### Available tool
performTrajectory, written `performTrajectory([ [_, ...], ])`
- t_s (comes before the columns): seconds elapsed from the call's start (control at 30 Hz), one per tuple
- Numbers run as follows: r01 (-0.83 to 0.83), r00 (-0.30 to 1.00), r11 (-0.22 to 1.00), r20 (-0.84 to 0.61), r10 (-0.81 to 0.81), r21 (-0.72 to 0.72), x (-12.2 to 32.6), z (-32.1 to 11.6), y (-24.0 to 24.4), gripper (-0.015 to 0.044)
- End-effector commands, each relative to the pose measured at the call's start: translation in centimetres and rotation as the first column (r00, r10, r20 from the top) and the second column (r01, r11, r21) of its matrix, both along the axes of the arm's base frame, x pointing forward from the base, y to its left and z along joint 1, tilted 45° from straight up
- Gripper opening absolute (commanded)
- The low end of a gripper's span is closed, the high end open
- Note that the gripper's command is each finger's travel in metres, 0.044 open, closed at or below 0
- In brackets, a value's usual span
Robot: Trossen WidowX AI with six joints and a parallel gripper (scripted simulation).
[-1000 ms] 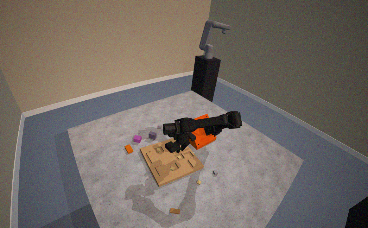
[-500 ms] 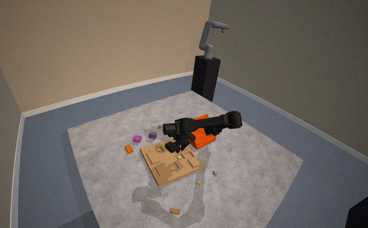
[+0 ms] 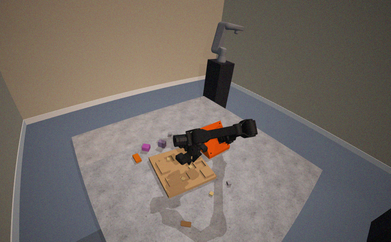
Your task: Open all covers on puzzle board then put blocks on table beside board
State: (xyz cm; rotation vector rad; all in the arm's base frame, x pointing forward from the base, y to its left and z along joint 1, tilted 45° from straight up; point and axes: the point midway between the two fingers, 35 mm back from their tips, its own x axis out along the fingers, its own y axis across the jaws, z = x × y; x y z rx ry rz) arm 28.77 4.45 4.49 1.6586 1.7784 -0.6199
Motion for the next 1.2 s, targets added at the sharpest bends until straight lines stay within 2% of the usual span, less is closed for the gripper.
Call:
performTrajectory([
  [0.0,0.003,1.000,1.000,-0.003,-0.003,0.004,0.0,0.0,0.1,0.0144],
  [1.17,0.010,1.000,1.000,-0.009,-0.010,0.004,0.0,-1.0,1.2,0.0144],
])
